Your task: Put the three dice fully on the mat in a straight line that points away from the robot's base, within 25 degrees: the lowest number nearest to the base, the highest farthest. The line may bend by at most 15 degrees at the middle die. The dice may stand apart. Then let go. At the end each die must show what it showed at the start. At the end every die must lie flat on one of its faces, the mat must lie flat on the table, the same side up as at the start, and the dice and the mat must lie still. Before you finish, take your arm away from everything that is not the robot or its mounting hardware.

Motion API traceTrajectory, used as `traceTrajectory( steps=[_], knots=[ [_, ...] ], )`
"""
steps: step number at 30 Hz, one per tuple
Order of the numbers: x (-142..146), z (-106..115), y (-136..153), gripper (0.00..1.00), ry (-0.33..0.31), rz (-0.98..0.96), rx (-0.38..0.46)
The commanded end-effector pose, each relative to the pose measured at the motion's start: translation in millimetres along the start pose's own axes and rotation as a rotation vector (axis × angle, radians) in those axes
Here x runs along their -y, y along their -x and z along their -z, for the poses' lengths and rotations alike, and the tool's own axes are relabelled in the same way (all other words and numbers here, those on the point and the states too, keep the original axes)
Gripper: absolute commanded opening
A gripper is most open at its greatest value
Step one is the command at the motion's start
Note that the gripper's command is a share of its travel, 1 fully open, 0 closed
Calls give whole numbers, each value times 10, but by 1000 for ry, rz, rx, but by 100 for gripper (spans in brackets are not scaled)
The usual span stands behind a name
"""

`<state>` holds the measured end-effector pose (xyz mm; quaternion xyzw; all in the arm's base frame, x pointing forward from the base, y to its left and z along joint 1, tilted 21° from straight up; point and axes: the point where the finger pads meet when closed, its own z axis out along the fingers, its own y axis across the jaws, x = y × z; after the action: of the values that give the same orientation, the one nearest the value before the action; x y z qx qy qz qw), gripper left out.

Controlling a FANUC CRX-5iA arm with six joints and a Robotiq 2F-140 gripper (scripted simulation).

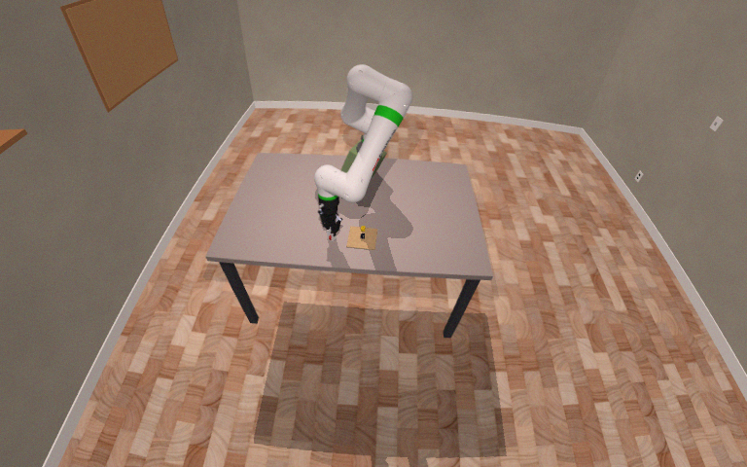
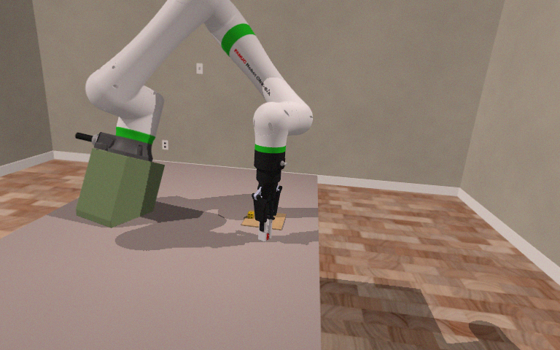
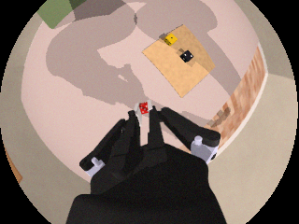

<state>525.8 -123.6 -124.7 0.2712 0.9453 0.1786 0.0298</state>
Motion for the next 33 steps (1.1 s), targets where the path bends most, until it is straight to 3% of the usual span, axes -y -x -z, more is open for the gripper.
traceTrajectory(
  steps=[1, 5, 12, 14, 20, 33],
  knots=[
    [1, 15, 2, 9, 0, 0, 0],
    [1, 139, 2, 9, 0, 0, 0],
    [0, 624, 1, 9, 0, 0, 0],
    [0, 624, 1, 9, 0, 0, 0],
    [0, 960, 1, 9, 0, 0, 0],
    [-17, 1001, -2, 9, 0, 6, 0]
  ],
)
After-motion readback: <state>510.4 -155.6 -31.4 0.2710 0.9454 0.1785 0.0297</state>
